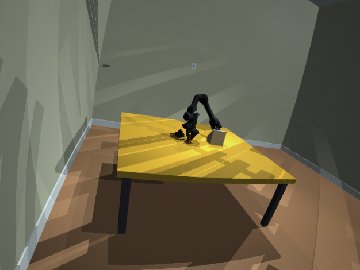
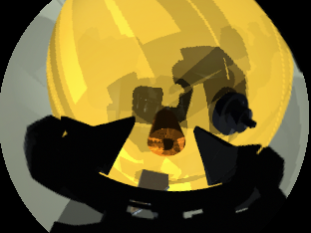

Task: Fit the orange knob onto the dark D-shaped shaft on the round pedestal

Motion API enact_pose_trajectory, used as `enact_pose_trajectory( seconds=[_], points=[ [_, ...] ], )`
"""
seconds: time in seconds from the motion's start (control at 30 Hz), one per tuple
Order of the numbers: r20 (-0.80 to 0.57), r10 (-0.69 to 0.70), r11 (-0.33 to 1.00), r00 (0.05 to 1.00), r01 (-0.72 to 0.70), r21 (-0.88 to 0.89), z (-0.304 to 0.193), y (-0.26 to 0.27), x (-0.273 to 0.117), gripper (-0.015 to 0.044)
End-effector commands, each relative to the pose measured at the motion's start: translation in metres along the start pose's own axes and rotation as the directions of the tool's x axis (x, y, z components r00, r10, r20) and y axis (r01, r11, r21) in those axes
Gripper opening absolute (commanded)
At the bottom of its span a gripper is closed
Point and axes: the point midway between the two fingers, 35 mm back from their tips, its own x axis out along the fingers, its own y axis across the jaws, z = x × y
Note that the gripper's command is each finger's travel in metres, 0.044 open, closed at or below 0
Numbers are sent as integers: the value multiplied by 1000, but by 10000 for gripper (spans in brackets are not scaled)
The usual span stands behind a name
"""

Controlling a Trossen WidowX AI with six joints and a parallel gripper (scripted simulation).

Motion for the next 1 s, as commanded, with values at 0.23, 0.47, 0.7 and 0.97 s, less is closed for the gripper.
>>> enact_pose_trajectory(
  seconds=[0.23,0.47,0.7,0.97],
  points=[
    [-13,-13,1000,1000,13,-13,-6,-1,18,440],
    [-13,-13,1000,1000,13,-13,-6,-1,18,256],
    [-13,-13,1000,1000,13,-13,-6,-1,18,151],
    [-11,-7,1000,1000,6,-14,0,3,-7,0]
  ],
)
